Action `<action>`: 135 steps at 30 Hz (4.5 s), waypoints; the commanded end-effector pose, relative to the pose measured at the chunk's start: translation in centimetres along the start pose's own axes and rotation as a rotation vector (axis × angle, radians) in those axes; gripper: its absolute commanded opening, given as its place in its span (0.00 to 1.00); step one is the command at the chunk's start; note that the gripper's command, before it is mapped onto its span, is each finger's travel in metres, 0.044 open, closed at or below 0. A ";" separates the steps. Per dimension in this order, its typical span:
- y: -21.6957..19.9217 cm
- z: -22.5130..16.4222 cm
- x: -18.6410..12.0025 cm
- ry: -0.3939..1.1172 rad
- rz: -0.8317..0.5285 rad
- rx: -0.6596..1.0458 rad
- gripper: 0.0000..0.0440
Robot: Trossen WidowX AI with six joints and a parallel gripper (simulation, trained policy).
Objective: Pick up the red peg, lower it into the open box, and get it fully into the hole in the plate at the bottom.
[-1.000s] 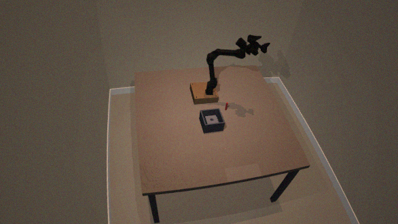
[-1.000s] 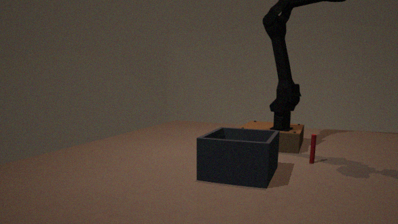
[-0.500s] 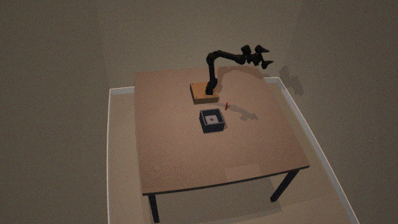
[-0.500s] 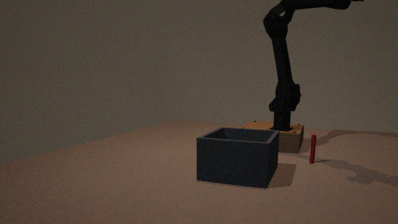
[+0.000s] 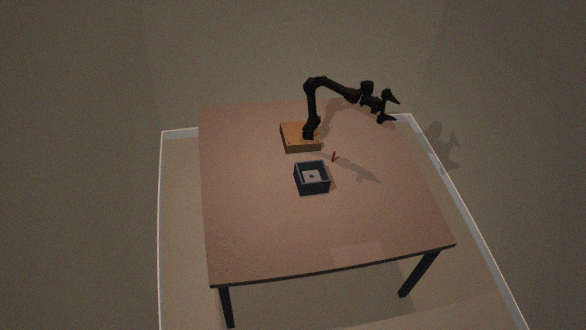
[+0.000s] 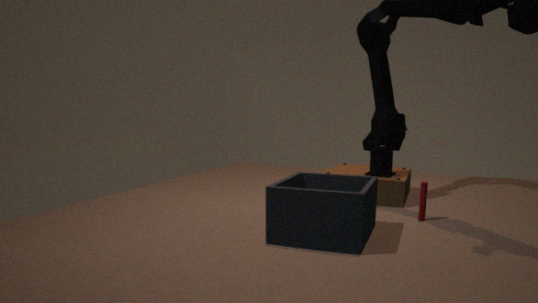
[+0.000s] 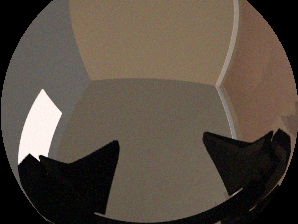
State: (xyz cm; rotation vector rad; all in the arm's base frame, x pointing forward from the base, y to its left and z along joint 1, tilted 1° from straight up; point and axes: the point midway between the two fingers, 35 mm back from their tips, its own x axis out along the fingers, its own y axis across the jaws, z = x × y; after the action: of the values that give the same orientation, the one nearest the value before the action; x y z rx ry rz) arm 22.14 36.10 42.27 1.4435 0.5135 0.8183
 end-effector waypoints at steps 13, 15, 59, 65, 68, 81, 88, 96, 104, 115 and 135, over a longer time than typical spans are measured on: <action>-14.3 3.8 -3.2 0.024 -0.511 -0.185 1.00; -16.0 4.3 -4.1 0.030 -0.580 -0.194 1.00; -33.0 6.6 -26.9 -0.049 -1.700 0.131 1.00; -35.6 6.1 -27.5 -0.079 -1.696 0.173 1.00; -36.9 5.9 -27.7 -0.093 -1.683 0.192 1.00; -39.6 5.0 -28.8 -0.136 -1.684 0.295 0.60; -39.4 4.9 -28.6 -0.102 -1.693 0.338 0.18; -38.5 5.9 -27.8 -0.099 -1.674 0.301 0.00; -36.4 7.5 -27.1 -0.103 -1.649 0.197 0.00; -33.0 10.6 -25.5 -0.126 -1.608 0.071 0.01; -28.9 18.7 -24.3 -0.250 -1.583 0.017 0.00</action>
State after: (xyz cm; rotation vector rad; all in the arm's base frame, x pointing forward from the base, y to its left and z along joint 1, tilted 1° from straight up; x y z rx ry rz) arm 24.99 8.37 11.58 0.7233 1.1913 -0.5996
